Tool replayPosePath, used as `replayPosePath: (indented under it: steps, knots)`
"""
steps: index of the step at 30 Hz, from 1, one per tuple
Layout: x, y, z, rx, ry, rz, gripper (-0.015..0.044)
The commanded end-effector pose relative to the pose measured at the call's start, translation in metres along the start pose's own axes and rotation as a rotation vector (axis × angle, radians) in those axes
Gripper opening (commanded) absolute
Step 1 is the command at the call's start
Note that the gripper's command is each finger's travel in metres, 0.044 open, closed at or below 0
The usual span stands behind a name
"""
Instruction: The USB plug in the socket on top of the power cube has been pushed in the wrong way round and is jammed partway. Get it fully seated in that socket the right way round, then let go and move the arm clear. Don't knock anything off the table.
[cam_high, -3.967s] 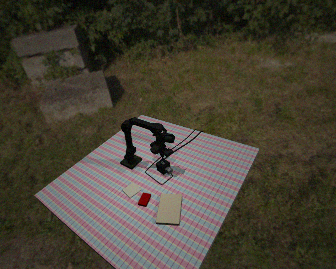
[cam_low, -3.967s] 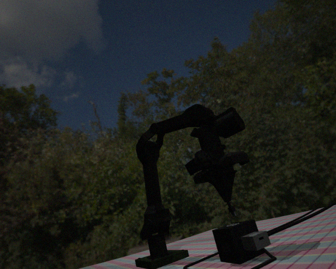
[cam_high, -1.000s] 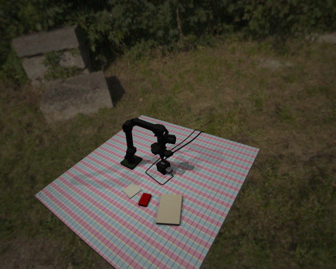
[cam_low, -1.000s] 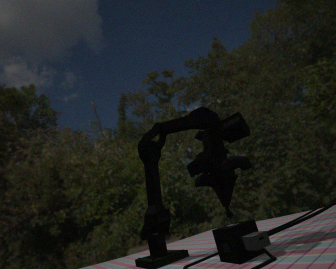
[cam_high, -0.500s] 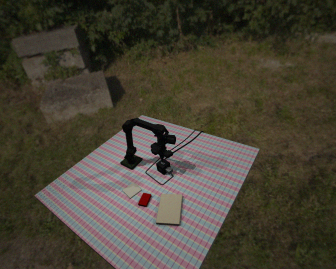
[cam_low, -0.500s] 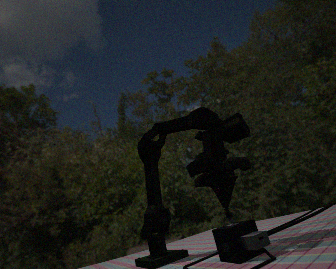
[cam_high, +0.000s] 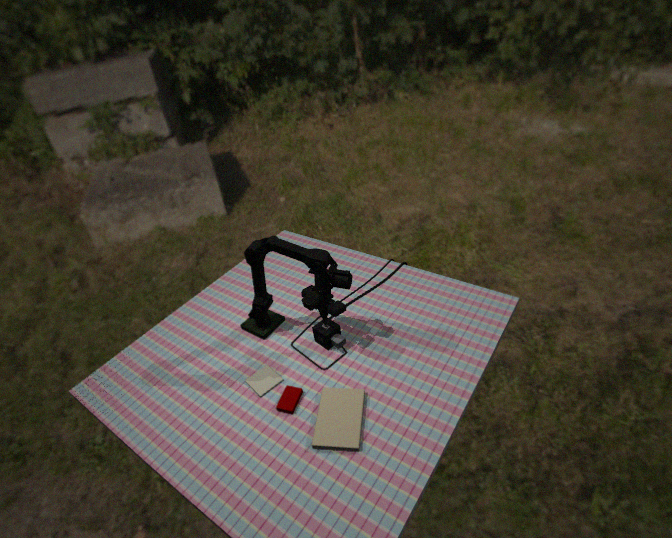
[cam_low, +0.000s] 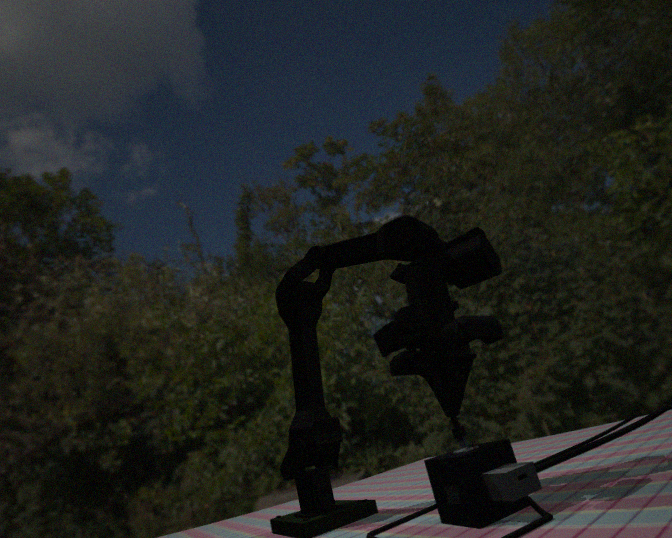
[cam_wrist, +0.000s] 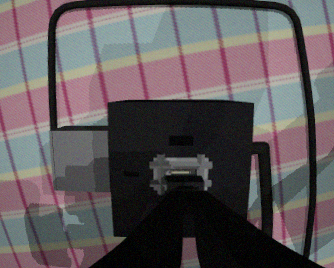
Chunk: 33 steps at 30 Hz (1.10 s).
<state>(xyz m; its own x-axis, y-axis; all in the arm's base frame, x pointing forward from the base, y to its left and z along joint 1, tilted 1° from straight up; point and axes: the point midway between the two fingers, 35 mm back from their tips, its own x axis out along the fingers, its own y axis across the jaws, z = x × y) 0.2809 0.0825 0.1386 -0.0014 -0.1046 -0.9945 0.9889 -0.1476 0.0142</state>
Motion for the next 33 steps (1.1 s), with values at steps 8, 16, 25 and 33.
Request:
replayPosePath:
  steps: [8, 16, 25, 33]
  knots:
    - [0.0016, 0.0006, 0.0001, 0.006, -0.004, 0.003, 0.0000]
    - [0.0026, 0.0006, 0.0000, 0.006, -0.004, 0.003, 0.0000]
    - [0.0036, 0.0006, -0.0001, 0.006, -0.004, 0.003, 0.0000]
    - [0.0046, 0.0006, -0.0003, 0.006, -0.004, 0.003, 0.0000]
